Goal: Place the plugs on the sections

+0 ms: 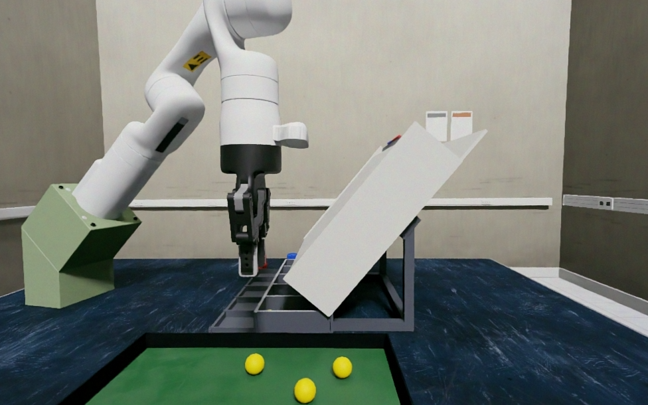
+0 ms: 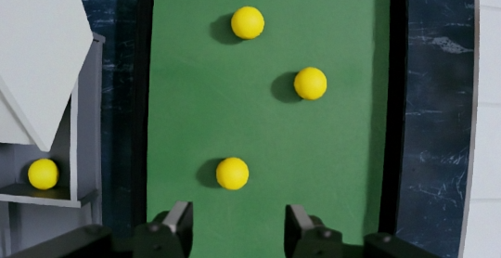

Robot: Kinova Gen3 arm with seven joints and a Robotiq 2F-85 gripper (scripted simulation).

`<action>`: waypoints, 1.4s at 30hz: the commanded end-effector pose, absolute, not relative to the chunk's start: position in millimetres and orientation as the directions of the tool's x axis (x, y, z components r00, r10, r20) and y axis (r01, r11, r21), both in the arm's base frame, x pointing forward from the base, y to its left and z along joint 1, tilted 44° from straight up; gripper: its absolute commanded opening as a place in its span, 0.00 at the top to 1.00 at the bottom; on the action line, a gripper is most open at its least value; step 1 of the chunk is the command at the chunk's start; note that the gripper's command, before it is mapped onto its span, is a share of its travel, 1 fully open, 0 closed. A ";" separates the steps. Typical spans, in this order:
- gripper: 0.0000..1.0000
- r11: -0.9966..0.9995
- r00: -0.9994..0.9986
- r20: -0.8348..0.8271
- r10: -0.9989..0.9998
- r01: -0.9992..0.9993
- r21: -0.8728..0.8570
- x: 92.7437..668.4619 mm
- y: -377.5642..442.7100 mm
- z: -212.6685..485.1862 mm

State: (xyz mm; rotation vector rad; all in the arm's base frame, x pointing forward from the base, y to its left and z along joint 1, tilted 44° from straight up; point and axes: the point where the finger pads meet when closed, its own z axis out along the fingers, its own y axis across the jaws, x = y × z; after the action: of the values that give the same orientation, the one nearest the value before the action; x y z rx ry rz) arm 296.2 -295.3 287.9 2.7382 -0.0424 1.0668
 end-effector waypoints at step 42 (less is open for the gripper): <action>0.50 -0.980 0.734 0.677 0.045 -0.099 0.173 370.9 -316.9 209.2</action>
State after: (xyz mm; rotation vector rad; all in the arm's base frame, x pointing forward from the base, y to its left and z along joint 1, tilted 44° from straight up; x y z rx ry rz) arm 371.1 -316.6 209.0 2.7398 -0.0432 1.0771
